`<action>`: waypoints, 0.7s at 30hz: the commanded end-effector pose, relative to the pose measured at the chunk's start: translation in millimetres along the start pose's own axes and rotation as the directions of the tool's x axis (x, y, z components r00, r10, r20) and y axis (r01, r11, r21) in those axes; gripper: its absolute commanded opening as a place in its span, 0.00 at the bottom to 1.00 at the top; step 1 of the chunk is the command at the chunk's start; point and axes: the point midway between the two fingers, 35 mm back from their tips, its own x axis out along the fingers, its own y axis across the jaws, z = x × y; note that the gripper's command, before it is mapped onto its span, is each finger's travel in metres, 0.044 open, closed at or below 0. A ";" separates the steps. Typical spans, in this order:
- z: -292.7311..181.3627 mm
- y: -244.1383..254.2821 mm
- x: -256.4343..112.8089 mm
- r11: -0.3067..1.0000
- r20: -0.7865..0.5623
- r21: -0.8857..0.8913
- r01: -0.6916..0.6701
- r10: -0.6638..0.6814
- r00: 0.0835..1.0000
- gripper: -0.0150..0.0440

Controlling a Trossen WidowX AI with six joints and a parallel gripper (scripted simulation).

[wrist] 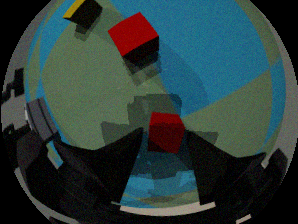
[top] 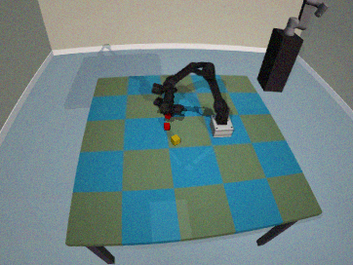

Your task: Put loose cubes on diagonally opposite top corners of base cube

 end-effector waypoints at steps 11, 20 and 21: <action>0.7 -0.3 -8.2 1.000 0.005 0.006 -0.004 0.004 1.000 0.43; 0.8 -3.7 -35.8 1.000 0.005 0.006 -0.003 0.003 1.000 0.43; 0.8 -4.0 -38.9 1.000 0.005 0.006 -0.003 0.003 1.000 0.43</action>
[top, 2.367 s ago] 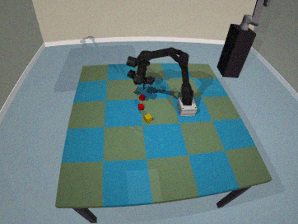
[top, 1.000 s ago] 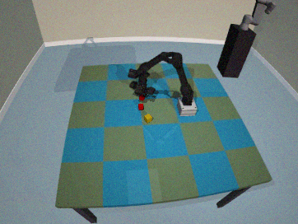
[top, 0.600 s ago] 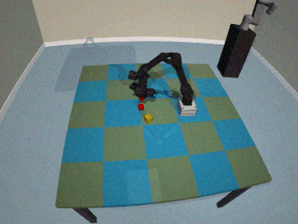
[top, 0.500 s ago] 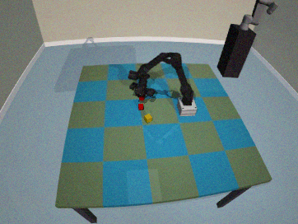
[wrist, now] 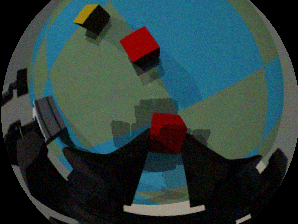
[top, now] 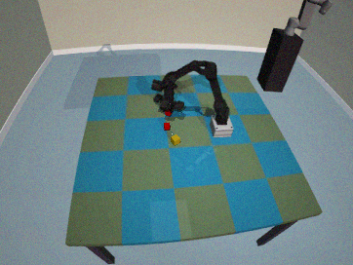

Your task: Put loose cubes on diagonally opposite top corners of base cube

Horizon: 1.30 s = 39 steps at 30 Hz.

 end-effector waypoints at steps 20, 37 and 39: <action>0.6 0.1 -77.5 1.000 0.007 -0.003 0.016 -0.016 1.000 0.43; 32.0 14.4 -76.1 0.999 0.008 -0.031 0.015 -0.015 1.000 0.43; 37.8 17.3 -74.9 0.999 0.008 -0.037 0.015 -0.015 1.000 0.43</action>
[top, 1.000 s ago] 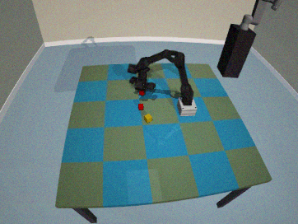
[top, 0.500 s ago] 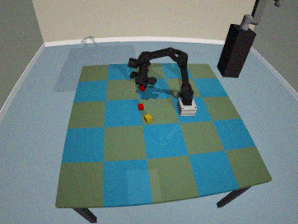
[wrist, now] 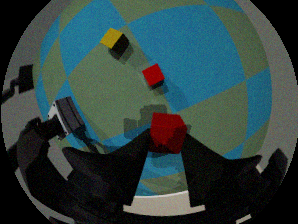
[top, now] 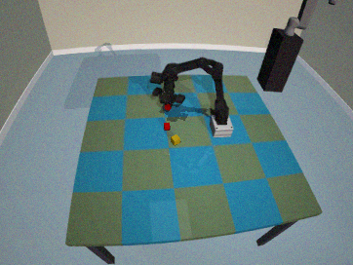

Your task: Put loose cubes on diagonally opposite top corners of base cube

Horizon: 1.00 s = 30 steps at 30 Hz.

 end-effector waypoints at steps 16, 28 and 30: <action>51.9 30.7 10.0 0.999 0.006 -0.045 0.001 -0.001 1.000 0.43; 80.8 54.1 16.8 0.997 0.009 -0.077 0.000 0.001 1.000 0.43; 85.2 58.3 18.0 0.997 0.010 -0.082 0.000 0.001 1.000 0.43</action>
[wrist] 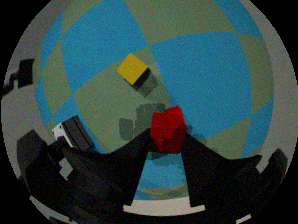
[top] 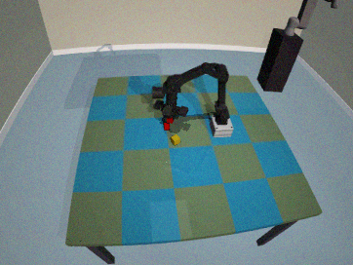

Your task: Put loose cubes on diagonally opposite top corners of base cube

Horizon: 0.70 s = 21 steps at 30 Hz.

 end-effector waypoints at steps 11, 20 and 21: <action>30.3 28.7 7.4 1.000 0.004 -0.032 0.002 -0.002 1.000 0.43; 47.7 48.7 12.6 0.998 0.008 -0.056 0.000 0.001 1.000 0.43; 49.5 51.0 13.2 0.998 0.008 -0.058 0.000 0.001 1.000 0.43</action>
